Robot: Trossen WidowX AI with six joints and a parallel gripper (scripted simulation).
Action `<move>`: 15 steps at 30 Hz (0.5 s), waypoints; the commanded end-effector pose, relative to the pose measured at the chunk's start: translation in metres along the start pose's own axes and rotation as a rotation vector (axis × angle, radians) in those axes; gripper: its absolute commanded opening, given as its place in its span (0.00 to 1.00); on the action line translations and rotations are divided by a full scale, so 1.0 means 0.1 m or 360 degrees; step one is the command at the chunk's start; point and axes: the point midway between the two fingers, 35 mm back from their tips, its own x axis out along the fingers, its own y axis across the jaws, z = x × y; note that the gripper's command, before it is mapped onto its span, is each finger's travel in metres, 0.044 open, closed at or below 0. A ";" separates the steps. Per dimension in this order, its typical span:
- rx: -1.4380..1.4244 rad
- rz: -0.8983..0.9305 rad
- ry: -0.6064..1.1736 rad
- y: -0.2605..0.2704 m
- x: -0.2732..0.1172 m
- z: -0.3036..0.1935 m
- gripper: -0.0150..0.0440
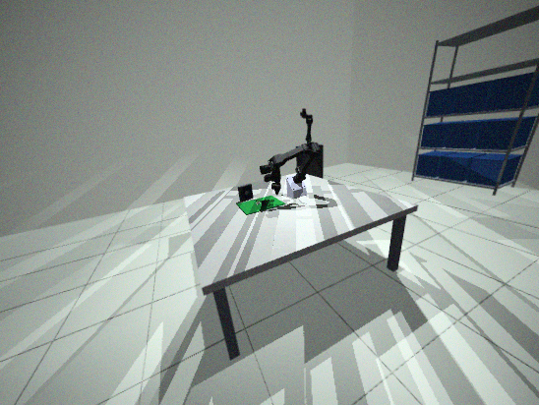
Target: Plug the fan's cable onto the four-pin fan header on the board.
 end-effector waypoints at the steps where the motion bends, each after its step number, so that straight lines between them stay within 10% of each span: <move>1: -0.0019 0.0093 0.0034 0.02 -0.05 0.02 1.00; 15: -0.0027 0.0254 0.0042 0.07 -0.26 0.23 1.00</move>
